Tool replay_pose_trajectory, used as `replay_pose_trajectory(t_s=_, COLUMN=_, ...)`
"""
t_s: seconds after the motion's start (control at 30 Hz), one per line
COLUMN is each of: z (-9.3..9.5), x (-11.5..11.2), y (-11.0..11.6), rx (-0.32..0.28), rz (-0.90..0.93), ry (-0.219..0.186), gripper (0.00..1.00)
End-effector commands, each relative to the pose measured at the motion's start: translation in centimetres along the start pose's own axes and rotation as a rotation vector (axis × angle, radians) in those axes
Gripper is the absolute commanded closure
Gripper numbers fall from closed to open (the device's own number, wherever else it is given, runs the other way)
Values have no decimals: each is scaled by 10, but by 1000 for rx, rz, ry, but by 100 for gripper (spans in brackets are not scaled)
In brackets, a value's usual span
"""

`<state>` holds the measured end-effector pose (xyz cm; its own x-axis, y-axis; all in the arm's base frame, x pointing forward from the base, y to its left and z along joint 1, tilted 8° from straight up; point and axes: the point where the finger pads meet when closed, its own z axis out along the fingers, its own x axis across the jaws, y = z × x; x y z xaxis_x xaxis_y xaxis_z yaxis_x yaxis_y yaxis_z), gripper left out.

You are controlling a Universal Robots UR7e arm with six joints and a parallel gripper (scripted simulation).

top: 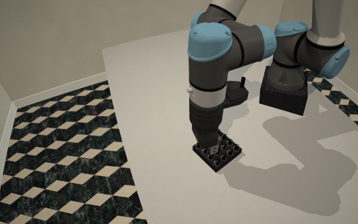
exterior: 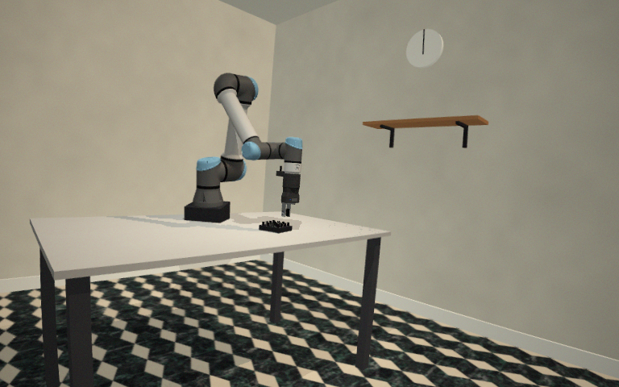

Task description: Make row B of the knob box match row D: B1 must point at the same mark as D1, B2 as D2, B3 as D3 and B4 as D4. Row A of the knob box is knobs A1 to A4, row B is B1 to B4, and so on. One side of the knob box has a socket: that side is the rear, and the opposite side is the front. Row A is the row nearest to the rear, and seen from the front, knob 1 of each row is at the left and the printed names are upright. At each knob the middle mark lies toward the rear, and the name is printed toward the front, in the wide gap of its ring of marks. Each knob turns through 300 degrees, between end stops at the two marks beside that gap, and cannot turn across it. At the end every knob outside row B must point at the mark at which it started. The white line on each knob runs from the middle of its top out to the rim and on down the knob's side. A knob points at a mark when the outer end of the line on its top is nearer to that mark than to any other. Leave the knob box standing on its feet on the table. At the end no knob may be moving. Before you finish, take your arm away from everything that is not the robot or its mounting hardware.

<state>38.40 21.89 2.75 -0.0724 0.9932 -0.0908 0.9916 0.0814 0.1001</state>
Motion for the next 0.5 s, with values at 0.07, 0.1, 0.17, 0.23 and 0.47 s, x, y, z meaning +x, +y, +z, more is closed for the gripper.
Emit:
replay_pose_trajectory(t_s=0.07, z=-1, x=0, y=0, rx=0, rz=0, ry=0, gripper=54)
replay_pose_trajectory(t_s=0.1, z=-1, x=0, y=0, rx=0, rz=0, ry=0, gripper=54)
replay_pose_trajectory(t_s=0.17, z=-1, x=0, y=0, rx=0, rz=0, ry=0, gripper=54)
replay_pose_trajectory(t_s=0.23, z=-1, x=0, y=0, rx=0, rz=0, ry=0, gripper=54)
replay_pose_trajectory(t_s=0.47, z=-5, x=0, y=0, rx=0, rz=0, ry=0, gripper=0)
